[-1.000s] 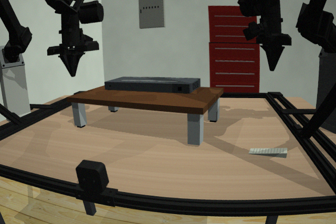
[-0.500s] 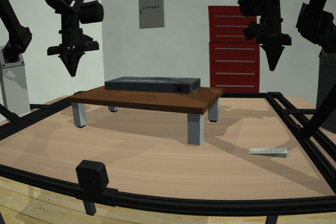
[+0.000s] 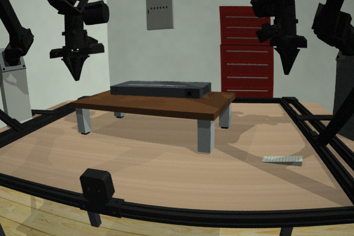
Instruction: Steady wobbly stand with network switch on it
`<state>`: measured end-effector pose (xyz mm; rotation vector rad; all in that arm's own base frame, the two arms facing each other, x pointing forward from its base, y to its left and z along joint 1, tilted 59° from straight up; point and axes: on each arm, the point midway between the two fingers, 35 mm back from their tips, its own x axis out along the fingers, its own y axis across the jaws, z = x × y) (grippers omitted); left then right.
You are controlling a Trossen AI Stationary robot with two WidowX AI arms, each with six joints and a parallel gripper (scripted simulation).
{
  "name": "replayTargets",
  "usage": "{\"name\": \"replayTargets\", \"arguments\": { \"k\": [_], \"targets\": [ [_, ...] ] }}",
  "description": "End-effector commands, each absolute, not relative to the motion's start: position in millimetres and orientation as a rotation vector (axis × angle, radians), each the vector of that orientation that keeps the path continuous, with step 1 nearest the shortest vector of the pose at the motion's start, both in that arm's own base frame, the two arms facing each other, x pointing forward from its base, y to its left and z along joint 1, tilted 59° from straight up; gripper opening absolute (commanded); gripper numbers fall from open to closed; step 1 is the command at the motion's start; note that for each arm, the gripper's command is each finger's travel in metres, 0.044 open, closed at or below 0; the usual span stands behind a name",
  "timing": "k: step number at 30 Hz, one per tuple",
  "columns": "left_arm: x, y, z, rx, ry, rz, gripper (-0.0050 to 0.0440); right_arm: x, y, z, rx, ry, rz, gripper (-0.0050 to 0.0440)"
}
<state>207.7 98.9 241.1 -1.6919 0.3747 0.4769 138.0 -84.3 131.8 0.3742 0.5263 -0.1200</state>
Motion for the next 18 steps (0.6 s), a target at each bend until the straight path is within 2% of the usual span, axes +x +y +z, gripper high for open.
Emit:
{"name": "replayTargets", "arguments": {
  "k": [1,8,18],
  "targets": [
    [207.7,98.1,241.1,-1.697,0.376,0.474,0.0,138.0,-84.3,131.8,0.374,0.526,-0.12,0.0],
    [207.7,98.1,241.1,-1.697,0.376,0.474,0.0,138.0,-84.3,131.8,0.374,0.526,-0.12,0.0],
    [231.5,157.0,381.7,-1.091,0.011,0.382,0.0,138.0,-84.3,131.8,0.374,0.526,-0.12,0.0]
  ]
}}
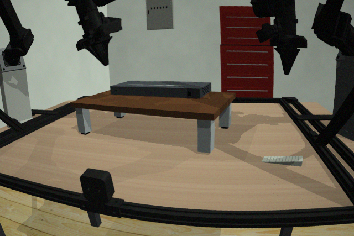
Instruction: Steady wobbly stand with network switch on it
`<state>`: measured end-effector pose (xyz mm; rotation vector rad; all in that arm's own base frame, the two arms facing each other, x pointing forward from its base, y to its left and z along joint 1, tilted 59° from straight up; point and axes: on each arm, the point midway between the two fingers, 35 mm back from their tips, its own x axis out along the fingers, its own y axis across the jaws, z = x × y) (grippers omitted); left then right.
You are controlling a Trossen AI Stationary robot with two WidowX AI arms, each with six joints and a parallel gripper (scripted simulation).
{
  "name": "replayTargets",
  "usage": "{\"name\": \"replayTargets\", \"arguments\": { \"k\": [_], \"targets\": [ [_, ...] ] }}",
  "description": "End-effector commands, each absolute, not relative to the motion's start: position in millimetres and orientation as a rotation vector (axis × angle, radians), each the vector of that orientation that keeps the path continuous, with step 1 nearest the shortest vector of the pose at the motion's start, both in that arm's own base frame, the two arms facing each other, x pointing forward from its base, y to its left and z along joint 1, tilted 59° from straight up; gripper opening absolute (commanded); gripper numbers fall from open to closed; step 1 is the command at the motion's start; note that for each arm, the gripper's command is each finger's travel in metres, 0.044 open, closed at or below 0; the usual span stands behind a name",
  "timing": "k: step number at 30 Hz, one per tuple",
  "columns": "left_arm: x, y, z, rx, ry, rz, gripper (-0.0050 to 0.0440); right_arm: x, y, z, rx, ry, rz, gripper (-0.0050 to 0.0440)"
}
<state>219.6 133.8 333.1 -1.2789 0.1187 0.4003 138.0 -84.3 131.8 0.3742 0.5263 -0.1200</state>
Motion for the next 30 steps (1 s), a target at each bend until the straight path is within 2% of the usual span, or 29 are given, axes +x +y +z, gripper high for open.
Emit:
{"name": "replayTargets", "arguments": {
  "k": [1,8,18,25,30],
  "targets": [
    [232.1,160.7,397.3,-1.035,-0.025,0.378,0.0,138.0,-84.3,131.8,0.374,0.526,-0.12,0.0],
    [224.4,152.6,401.4,-1.012,-0.05,0.368,0.0,138.0,-84.3,131.8,0.374,0.526,-0.12,0.0],
    [209.3,164.7,554.2,-0.443,-0.426,0.363,0.0,138.0,-84.3,131.8,0.374,0.526,-0.12,0.0],
    [199.8,152.9,556.9,-0.431,-0.445,0.352,0.0,138.0,-84.3,131.8,0.374,0.526,-0.12,0.0],
    [178.6,143.3,629.3,-0.161,-0.642,0.377,0.0,138.0,-84.3,131.8,0.374,0.526,-0.12,0.0]
  ]
}}
